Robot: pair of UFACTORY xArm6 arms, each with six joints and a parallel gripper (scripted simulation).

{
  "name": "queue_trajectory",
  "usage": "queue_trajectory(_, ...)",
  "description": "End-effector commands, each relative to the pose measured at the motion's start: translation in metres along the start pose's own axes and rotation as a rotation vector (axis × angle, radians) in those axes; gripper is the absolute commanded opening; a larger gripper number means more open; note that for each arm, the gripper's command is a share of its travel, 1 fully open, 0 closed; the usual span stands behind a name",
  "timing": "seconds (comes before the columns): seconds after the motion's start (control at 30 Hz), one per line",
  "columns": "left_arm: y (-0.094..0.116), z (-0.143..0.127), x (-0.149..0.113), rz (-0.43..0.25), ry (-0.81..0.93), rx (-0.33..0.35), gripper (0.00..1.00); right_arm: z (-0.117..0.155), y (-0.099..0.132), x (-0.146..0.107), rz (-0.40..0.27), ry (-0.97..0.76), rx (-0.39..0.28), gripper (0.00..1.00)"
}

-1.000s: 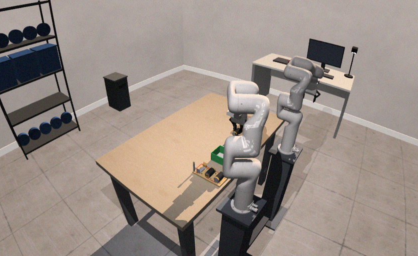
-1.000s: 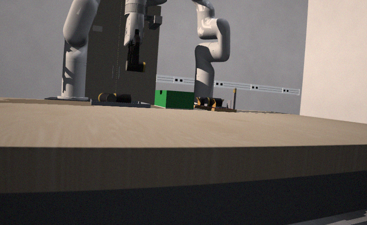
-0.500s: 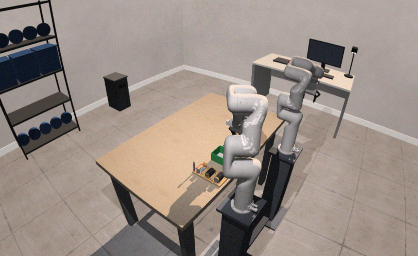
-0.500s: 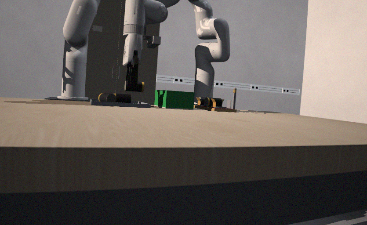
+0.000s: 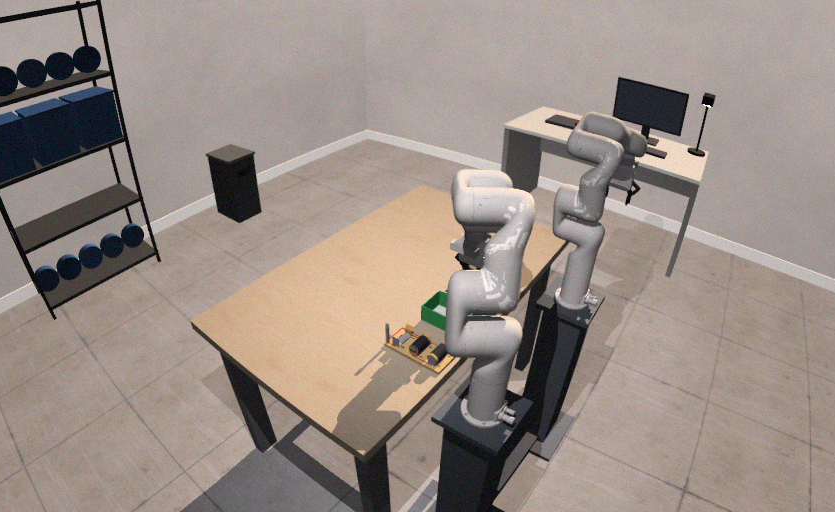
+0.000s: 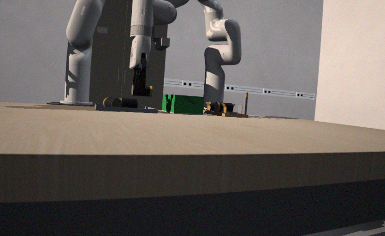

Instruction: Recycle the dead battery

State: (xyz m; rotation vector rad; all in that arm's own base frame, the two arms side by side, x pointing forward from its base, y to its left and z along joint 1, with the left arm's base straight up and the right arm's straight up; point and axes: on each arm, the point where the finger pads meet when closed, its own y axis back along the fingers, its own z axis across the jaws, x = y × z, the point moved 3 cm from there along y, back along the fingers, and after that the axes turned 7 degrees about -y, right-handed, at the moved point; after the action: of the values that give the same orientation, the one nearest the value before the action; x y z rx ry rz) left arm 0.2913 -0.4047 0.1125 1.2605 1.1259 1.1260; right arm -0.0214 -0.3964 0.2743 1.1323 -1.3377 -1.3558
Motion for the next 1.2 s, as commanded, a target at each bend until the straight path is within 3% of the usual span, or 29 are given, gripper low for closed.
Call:
queue_trajectory(0.0, 0.0059, 0.0025, -0.0040, -0.015, -0.002, -0.009, 0.28, -0.0007, 0.0058, 0.0028, 0.018, 0.009, -0.002, 1.00)
queue_trajectory(1.17, 0.0059, 0.0019, -0.0045, -0.015, -0.002, -0.009, 0.28, -0.0007, 0.0058, 0.0028, 0.018, 0.009, -0.002, 1.00)
